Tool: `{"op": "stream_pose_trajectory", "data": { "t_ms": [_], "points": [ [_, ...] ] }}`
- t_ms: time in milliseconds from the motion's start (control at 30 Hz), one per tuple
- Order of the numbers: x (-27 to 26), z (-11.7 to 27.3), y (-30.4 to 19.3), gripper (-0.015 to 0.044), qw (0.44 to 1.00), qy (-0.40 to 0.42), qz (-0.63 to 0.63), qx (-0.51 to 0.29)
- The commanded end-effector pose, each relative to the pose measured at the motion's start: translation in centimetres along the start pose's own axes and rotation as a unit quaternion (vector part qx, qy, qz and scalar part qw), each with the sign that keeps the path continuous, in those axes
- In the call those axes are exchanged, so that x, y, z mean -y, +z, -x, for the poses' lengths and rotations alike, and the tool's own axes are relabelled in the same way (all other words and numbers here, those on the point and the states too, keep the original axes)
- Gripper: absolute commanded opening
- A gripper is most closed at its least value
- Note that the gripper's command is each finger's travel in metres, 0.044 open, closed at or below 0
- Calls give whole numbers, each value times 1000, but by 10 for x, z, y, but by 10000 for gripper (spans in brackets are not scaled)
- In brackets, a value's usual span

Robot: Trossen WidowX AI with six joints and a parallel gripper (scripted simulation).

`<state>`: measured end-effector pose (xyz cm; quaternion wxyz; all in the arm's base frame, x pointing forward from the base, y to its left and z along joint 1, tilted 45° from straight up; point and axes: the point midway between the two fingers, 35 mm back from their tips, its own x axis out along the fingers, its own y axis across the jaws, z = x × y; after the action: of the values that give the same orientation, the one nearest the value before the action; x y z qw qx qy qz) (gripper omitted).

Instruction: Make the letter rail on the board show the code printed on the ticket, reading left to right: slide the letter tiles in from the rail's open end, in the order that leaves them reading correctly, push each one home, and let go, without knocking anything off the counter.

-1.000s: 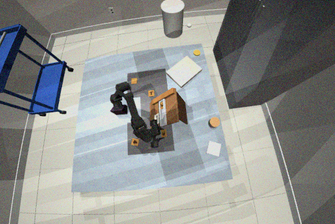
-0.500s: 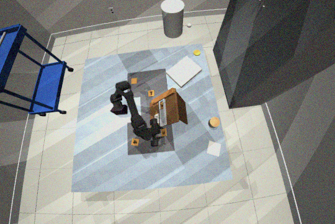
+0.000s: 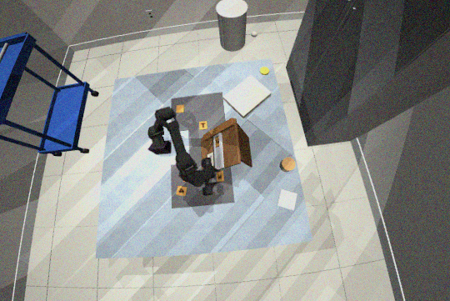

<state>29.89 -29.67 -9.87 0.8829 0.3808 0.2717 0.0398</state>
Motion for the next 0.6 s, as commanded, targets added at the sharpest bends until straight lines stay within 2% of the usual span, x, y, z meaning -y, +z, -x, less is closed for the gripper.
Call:
{"op": "stream_pose_trajectory", "data": {
  "t_ms": [0,567],
  "points": [
    [-2,0,-1,0,1000,-1,-4,-1],
    [-11,0,-1,0,1000,-1,-4,-1]
  ]
}}
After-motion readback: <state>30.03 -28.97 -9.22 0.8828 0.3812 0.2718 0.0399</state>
